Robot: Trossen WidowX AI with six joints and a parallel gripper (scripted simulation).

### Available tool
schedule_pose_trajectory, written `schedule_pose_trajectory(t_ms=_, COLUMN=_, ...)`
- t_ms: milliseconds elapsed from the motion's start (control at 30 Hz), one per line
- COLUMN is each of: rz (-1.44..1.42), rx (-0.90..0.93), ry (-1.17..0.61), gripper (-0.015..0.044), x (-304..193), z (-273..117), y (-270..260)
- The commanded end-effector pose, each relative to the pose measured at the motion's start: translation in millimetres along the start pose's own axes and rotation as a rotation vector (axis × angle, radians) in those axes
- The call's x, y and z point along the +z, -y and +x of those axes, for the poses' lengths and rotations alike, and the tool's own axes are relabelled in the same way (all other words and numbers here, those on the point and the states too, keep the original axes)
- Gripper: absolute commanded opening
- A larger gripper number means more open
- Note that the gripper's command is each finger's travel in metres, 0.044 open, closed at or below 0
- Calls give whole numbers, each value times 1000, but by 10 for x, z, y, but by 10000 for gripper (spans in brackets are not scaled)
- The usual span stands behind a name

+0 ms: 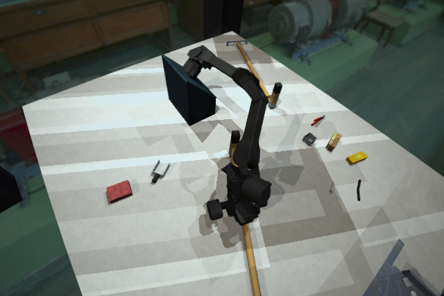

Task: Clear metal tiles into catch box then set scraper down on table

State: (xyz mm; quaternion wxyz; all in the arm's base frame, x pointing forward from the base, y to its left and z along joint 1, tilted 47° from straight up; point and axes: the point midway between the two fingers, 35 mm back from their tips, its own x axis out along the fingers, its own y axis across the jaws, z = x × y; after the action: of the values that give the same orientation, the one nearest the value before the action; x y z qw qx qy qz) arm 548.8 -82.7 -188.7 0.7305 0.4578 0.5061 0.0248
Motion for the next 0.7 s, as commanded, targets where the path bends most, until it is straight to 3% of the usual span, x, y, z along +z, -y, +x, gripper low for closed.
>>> schedule_pose_trajectory(t_ms=0, rz=-10, rx=6, ry=10, gripper=0, x=60, z=-19, y=-119)
schedule_pose_trajectory(t_ms=667, rz=-10, rx=8, ry=10, gripper=0, x=85, z=-7, y=-315)
